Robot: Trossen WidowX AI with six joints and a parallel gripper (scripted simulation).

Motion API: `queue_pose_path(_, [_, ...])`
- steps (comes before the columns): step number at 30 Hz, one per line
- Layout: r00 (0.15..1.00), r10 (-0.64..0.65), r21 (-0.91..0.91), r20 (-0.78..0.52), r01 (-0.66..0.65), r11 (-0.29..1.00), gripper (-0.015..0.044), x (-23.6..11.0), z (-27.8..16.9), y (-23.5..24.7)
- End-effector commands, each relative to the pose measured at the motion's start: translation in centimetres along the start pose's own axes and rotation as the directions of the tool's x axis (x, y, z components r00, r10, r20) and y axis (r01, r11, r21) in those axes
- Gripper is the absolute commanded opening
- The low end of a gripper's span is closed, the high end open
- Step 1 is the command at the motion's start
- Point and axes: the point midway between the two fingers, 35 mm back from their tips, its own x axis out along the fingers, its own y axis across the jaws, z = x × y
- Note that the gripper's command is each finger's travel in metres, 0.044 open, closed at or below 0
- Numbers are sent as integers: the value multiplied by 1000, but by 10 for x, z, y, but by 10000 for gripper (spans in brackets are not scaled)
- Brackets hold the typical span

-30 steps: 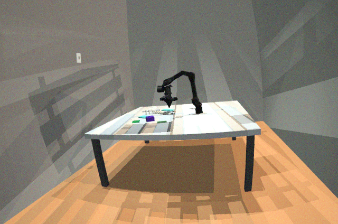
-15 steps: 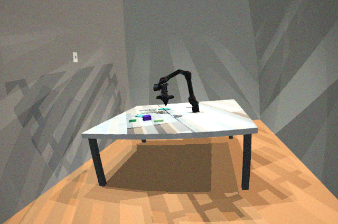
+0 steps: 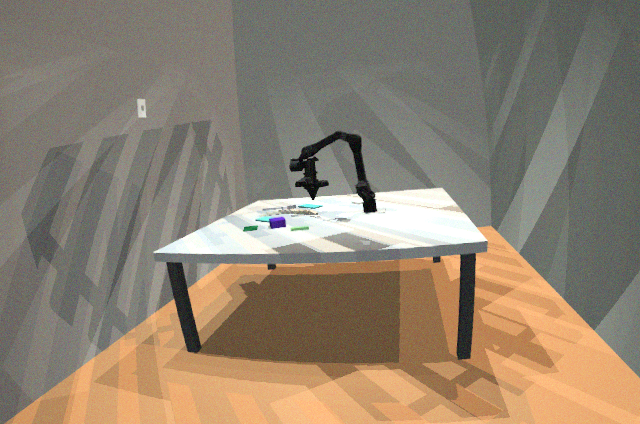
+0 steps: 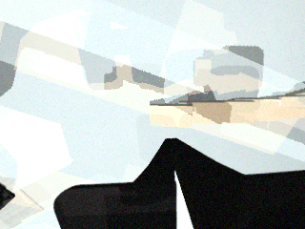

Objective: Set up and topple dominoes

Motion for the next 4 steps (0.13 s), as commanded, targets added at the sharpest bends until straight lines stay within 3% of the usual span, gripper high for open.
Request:
queue_pose_path(1, [1000,2,-4,3,-2,1000,0,0,1,0])
queue_pose_path(4, [1000,2,-4,3,-2,1000,0,0,1,0])
